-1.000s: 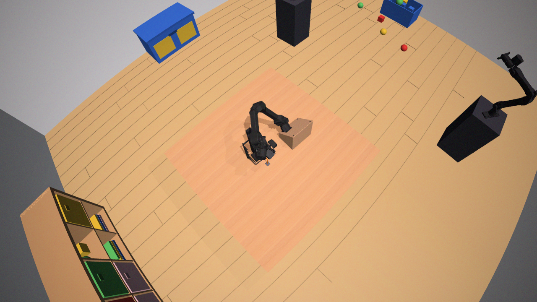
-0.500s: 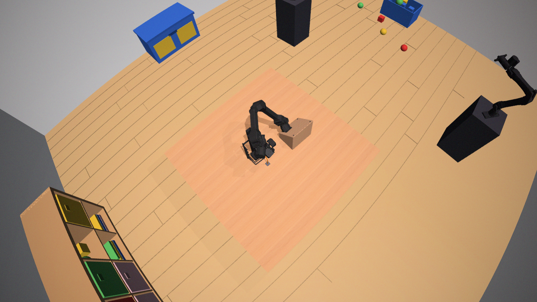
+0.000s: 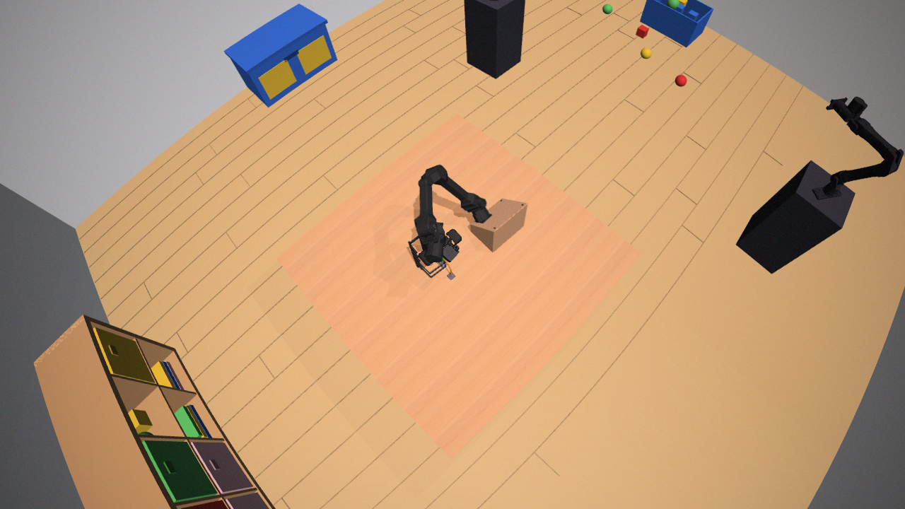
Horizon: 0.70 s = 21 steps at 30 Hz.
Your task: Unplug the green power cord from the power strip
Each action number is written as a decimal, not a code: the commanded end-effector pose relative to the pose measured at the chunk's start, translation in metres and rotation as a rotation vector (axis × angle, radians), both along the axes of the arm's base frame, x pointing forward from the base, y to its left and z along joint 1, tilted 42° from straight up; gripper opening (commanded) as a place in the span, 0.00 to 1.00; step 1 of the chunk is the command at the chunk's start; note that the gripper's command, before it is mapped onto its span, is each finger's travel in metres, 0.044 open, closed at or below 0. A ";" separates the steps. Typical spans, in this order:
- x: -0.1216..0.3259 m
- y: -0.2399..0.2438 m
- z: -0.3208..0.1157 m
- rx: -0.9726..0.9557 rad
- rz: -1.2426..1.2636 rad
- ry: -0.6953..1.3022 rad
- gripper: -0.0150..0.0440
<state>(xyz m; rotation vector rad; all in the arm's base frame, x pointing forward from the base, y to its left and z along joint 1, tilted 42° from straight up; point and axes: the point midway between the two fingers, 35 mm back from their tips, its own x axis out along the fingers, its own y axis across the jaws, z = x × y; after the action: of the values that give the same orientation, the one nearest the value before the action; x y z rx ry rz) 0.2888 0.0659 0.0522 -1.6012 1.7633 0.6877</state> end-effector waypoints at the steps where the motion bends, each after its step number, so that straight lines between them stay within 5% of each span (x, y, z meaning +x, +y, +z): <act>1: -0.004 -0.007 0.003 -0.008 0.004 0.012 0.53; 21: -0.005 -0.016 -0.005 -0.009 0.004 0.012 0.53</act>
<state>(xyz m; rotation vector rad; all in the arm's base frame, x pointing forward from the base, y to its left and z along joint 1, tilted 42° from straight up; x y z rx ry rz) 0.2855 0.0519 0.0495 -1.6017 1.7689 0.6882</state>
